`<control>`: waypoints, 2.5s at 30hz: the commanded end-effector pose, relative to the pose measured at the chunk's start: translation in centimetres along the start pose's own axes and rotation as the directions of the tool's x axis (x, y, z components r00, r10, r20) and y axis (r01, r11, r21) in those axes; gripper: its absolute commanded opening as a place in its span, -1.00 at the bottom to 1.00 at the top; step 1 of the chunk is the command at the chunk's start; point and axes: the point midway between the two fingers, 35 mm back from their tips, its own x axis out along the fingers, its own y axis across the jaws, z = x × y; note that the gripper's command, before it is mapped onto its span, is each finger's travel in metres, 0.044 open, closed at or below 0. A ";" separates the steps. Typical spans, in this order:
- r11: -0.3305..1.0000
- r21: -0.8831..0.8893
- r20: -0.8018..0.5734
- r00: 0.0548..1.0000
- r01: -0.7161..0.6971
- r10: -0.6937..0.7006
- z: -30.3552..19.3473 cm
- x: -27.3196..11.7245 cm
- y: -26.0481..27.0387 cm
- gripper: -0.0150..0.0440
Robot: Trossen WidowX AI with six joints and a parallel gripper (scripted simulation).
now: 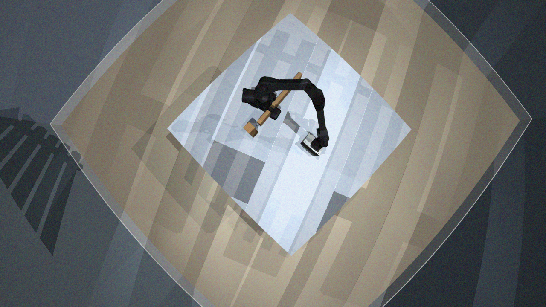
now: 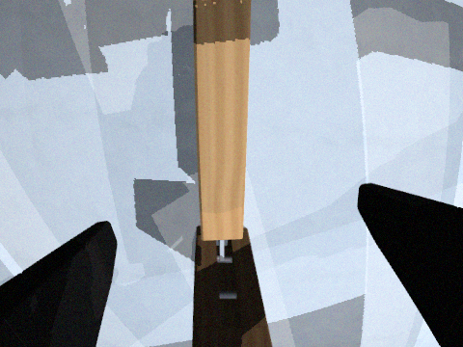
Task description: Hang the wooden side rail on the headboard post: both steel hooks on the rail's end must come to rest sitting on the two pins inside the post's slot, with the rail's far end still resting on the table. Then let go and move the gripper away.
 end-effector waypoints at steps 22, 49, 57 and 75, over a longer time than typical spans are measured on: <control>0.993 0.120 0.059 0.998 0.008 -0.015 0.5 5.3 0.2 1.00; 0.993 0.121 0.060 0.998 0.008 -0.015 0.7 9.6 0.3 1.00; 0.993 0.121 0.061 0.998 0.008 -0.015 0.9 10.9 0.2 1.00; 0.993 0.121 0.061 0.998 0.008 -0.015 0.9 11.7 0.1 0.02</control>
